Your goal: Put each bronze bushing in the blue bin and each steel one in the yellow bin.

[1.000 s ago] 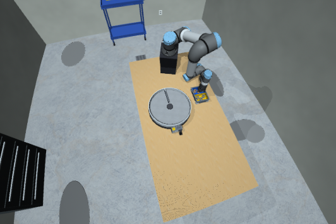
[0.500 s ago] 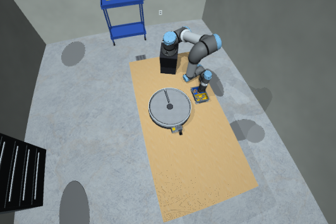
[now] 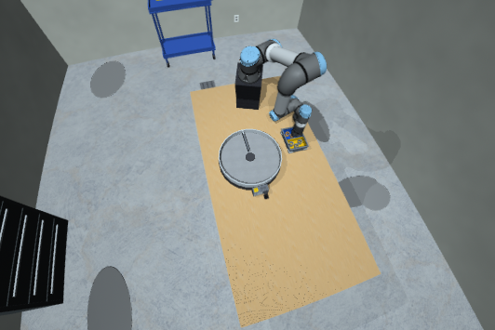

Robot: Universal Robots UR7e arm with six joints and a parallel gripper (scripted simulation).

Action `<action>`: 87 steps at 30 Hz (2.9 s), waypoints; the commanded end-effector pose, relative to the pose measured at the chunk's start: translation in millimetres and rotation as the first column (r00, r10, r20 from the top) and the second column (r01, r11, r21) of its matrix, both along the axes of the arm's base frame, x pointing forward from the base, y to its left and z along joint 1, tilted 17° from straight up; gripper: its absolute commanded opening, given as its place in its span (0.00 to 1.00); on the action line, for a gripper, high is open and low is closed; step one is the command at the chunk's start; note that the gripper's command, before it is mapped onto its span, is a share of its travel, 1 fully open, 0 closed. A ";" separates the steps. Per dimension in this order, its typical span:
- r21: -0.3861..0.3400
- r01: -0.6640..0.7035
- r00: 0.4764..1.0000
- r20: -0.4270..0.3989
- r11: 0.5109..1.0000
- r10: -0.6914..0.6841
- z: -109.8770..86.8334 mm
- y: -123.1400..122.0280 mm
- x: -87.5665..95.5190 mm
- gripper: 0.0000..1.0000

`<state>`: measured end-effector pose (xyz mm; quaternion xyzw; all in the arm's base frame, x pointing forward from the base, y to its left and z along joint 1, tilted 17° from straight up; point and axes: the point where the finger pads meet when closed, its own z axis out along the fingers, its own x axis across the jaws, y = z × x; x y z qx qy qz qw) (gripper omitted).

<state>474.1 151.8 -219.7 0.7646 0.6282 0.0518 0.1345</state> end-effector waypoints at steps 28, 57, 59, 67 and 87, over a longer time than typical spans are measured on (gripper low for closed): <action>0.000 0.000 1.000 0.001 1.000 0.000 -3.8 -0.4 1.5 0.42; 0.000 0.000 1.000 0.001 1.000 0.000 -3.8 -0.4 1.5 0.42; 0.000 0.000 1.000 0.001 1.000 0.000 -3.8 -0.4 1.5 0.42; 0.000 0.000 1.000 0.001 1.000 0.000 -3.8 -0.4 1.5 0.42; 0.000 0.000 1.000 0.001 1.000 0.000 -3.8 -0.4 1.5 0.42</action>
